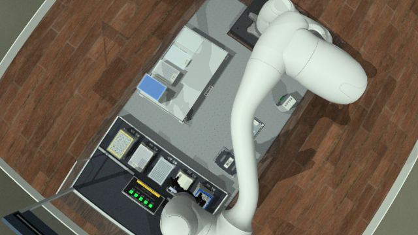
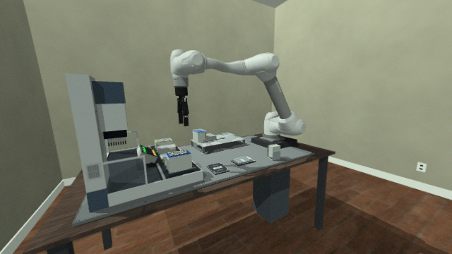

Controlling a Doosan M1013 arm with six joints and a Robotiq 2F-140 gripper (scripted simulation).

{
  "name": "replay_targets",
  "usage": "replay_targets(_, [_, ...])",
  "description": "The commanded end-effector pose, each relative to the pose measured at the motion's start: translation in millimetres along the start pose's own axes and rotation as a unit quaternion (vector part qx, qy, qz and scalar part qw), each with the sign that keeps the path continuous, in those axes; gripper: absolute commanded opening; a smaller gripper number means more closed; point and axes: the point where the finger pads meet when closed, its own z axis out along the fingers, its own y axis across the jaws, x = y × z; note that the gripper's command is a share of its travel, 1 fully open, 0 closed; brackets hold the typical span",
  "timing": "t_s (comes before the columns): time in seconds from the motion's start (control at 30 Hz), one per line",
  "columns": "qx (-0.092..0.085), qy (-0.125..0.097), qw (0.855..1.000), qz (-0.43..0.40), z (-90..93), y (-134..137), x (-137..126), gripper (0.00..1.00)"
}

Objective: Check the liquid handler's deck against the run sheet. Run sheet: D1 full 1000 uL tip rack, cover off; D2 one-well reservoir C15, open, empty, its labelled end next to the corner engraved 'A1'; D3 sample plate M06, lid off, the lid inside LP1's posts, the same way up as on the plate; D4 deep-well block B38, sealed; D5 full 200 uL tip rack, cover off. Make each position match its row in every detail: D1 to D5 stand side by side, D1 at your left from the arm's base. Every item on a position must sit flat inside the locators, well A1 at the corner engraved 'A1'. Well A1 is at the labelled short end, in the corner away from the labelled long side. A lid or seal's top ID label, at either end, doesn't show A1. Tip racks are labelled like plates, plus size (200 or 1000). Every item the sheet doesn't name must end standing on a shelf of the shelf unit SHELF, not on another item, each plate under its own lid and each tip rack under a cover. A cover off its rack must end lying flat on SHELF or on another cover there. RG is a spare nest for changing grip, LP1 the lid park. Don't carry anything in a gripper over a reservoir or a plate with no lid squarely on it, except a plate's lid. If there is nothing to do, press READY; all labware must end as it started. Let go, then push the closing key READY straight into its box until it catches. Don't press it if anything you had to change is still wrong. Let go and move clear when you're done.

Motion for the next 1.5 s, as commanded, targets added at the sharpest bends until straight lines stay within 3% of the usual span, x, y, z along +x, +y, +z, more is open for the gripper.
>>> replay_targets(0.0, [0.000,0.001,1.000,0.000,-1.5,12.0,-7.8,0.79])
replay_targets(1.23, [0.000,0.001,1.000,0.000,-1.2,143.0,-93.8,0.79])
replay_targets(1.27, [0.000,0.001,1.000,-0.004,-0.1,143.0,-93.8,0.67])
replay_targets(1.47, [0.000,0.001,1.000,-0.003,0.0,163.1,-93.8,0.67])
